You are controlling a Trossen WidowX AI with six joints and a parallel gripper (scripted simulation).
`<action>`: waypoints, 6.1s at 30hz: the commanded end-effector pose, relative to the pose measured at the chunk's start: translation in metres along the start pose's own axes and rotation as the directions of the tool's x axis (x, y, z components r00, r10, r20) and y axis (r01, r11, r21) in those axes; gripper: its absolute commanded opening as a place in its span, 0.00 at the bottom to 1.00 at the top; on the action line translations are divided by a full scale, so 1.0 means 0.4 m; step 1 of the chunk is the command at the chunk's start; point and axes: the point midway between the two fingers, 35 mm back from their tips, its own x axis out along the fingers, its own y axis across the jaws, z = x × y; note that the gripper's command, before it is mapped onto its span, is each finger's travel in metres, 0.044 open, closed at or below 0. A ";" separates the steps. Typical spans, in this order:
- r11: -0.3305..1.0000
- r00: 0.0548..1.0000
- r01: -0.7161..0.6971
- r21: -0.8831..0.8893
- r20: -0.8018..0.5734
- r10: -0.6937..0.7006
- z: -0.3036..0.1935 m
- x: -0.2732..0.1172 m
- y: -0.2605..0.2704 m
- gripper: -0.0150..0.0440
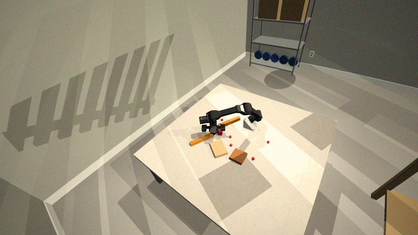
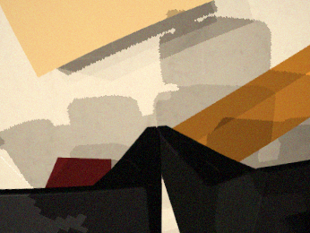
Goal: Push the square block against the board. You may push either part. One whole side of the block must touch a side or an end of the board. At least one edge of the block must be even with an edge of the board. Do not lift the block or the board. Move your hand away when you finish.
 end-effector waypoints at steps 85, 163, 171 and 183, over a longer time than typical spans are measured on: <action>0.325 1.000 -0.012 0.946 0.010 0.010 0.209 0.142 -0.107 0.25; 0.333 1.000 -0.012 0.943 0.007 0.016 0.182 0.140 -0.012 0.25; 0.333 1.000 -0.012 0.943 0.006 0.017 0.180 0.140 -0.001 0.25; 0.334 1.000 -0.012 0.943 0.006 0.018 0.177 0.140 0.016 0.25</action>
